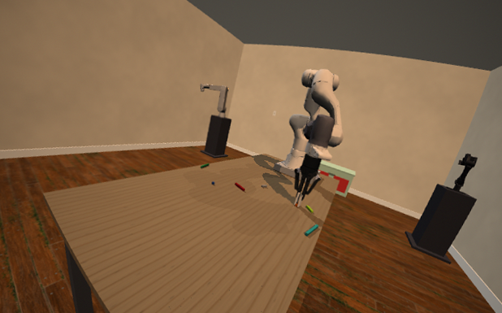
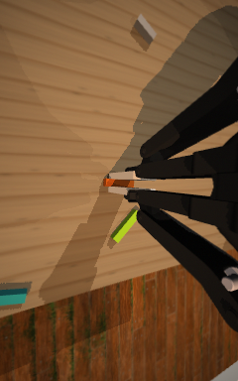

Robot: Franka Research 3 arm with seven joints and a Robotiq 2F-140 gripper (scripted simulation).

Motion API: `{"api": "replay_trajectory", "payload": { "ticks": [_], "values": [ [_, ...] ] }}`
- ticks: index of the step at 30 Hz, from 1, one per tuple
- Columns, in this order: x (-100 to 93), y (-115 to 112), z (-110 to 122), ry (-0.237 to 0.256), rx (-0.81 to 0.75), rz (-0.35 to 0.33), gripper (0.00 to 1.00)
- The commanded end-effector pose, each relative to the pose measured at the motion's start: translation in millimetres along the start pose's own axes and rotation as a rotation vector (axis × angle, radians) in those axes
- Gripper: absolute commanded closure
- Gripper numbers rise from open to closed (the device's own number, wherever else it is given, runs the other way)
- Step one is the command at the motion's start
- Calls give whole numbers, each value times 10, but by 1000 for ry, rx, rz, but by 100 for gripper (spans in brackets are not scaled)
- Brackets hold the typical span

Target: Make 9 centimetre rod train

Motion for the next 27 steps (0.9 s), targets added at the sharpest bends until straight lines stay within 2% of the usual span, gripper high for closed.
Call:
{"api": "replay_trajectory", "payload": {
  "ticks": [1,17,27],
  "values": [
    [-3,13,-9,0,3,3,88],
    [-3,13,-9,0,3,3,77],
    [-3,13,-9,0,3,3,77]
  ]
}}
Point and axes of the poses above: the point where the finger pads meet when closed, its own x axis out along the fingers, its own z axis across the jaws, y = z × x, the point moved 1 cm from there along -x, back along the fingers, and after that the axes turned 6 degrees about x, right-handed, at the moved point
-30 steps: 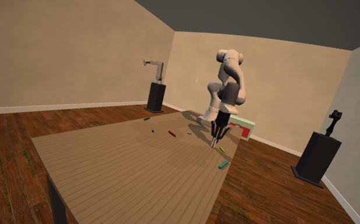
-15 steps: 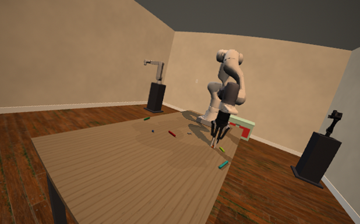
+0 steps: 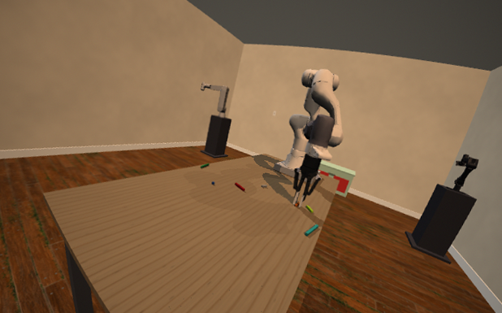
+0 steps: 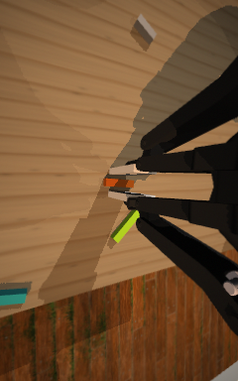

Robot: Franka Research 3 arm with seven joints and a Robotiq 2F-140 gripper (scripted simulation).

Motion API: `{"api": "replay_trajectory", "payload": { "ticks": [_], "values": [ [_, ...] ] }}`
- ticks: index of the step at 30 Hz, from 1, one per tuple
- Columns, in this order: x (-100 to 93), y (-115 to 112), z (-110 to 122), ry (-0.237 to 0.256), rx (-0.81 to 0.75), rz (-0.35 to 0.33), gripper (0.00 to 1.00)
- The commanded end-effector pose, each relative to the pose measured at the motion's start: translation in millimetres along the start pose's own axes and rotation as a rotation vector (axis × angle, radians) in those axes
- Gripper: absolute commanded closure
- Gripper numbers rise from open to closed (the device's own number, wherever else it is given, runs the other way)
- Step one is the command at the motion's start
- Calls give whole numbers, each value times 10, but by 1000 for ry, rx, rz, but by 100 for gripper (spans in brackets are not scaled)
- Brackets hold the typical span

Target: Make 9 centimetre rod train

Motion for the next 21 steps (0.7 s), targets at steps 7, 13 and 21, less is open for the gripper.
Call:
{"api": "replay_trajectory", "payload": {
  "ticks": [7,13,21],
  "values": [
    [-79,12,-9,0,3,3,77],
    [-282,11,-9,0,3,3,77],
    [-659,10,-9,0,3,3,77]
  ]
}}
Point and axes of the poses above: the point where the finger pads meet when closed, its own x axis out along the fingers, its own z axis across the jaws, y = z × x, the point moved 1 cm from there along -x, back along the fingers, and after that the axes turned 6 degrees about x, right-handed, at the moved point
